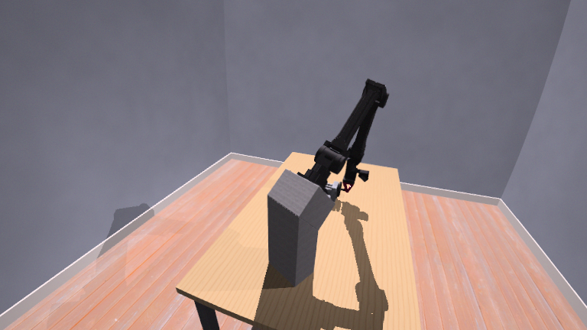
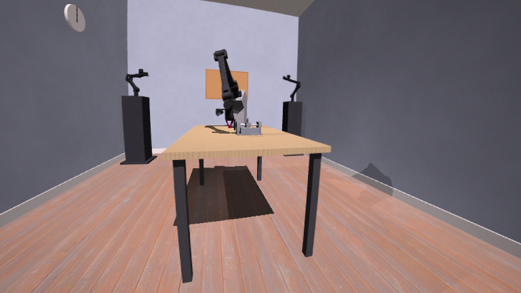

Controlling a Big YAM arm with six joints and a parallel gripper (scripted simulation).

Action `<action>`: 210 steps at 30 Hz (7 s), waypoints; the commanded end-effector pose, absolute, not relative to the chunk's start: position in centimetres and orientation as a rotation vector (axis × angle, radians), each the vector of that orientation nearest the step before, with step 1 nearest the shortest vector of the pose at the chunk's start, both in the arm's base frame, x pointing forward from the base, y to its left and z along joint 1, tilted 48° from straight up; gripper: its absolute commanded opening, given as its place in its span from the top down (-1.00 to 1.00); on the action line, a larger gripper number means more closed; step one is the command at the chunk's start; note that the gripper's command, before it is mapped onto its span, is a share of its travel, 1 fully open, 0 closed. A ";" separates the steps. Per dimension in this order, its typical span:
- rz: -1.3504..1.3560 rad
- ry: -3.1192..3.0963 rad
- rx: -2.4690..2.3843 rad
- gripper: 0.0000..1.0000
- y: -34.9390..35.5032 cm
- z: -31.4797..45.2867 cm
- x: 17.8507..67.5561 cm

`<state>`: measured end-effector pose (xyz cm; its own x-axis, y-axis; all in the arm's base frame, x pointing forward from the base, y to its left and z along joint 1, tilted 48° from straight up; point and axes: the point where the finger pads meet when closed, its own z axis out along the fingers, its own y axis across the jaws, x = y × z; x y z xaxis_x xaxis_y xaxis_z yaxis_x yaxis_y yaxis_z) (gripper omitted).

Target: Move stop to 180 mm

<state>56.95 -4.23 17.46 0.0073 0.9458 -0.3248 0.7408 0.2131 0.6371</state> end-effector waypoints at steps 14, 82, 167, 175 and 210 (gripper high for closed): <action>0.452 1.724 1.515 0.87 -2.3 23.3 56.3; 0.406 1.734 1.536 0.87 -5.1 17.5 49.6; 0.406 1.746 1.551 0.87 -5.7 13.5 55.9; 0.414 1.753 1.543 0.87 -5.0 14.4 57.1; 0.439 1.743 1.519 0.87 -3.7 17.4 59.2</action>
<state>56.57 -5.13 14.82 0.0064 0.9453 -0.3262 0.7338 0.2172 0.6437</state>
